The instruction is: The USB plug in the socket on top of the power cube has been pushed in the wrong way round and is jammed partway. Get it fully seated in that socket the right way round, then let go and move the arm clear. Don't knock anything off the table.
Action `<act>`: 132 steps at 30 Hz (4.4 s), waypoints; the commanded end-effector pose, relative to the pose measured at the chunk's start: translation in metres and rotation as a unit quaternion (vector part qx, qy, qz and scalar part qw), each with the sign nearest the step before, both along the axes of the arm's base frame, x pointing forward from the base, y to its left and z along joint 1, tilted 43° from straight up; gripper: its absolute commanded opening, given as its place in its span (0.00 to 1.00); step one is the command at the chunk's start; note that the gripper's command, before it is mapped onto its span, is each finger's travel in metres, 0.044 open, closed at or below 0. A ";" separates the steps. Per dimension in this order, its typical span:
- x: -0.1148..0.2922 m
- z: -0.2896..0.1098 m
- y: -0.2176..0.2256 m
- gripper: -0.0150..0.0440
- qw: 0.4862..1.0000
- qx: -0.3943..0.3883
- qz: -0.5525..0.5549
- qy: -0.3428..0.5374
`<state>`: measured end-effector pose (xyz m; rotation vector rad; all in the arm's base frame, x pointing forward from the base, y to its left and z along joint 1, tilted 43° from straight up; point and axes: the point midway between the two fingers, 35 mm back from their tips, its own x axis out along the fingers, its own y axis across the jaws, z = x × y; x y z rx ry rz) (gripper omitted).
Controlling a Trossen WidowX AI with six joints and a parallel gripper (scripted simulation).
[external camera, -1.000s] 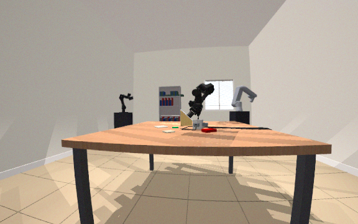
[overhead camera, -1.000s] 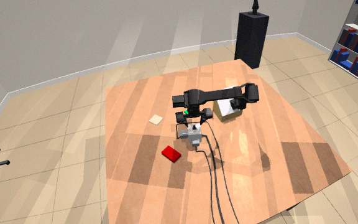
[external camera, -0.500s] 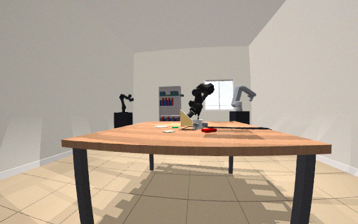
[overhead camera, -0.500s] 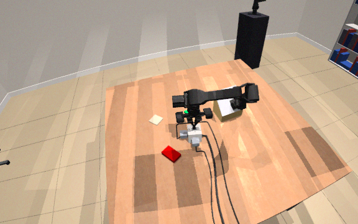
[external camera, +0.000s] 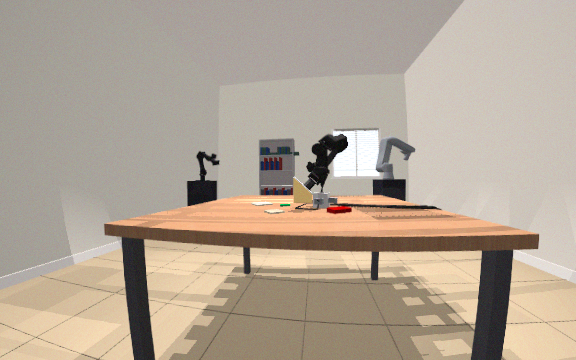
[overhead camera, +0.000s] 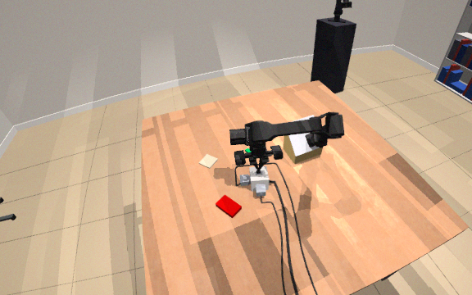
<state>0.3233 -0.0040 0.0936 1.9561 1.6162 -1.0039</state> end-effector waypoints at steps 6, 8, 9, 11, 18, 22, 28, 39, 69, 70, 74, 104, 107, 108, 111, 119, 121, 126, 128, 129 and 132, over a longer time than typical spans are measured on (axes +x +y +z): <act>0.000 0.003 -0.003 0.25 1.000 0.000 0.000 0.000; 0.000 0.004 -0.004 0.25 1.000 0.000 0.000 0.000; 0.000 0.005 -0.004 0.25 1.000 0.000 0.000 0.000; -0.001 0.006 -0.005 0.25 1.000 0.000 0.000 0.000; -0.001 0.009 -0.008 0.25 1.000 0.000 0.000 0.000; -0.001 0.011 -0.010 0.25 1.000 0.000 0.000 0.000; -0.001 0.014 -0.013 0.25 1.000 0.000 0.000 0.000; -0.002 0.019 -0.018 0.25 1.000 0.000 0.000 0.000; -0.002 0.020 -0.018 0.25 0.958 -0.019 0.213 -0.193; -0.002 0.020 -0.018 0.25 0.954 -0.020 0.223 -0.201; -0.002 0.020 -0.018 0.25 0.937 -0.023 0.259 -0.234; -0.002 0.020 -0.018 0.25 0.731 -0.046 0.506 -0.455; -0.002 0.020 -0.018 0.25 0.704 -0.048 0.526 -0.474; -0.002 0.020 -0.018 0.25 0.695 -0.049 0.533 -0.480; -0.002 0.020 -0.018 0.25 0.666 -0.051 0.553 -0.498; -0.002 0.020 -0.018 0.25 0.584 -0.056 0.602 -0.542; -0.002 0.020 -0.018 0.25 0.563 -0.057 0.613 -0.552; -0.002 0.020 -0.018 0.25 0.508 -0.059 0.639 -0.575; -0.002 0.020 -0.018 0.25 0.485 -0.060 0.649 -0.584; -0.002 0.020 -0.018 0.25 0.473 -0.061 0.653 -0.588; -0.002 0.020 -0.018 0.25 0.438 -0.062 0.667 -0.600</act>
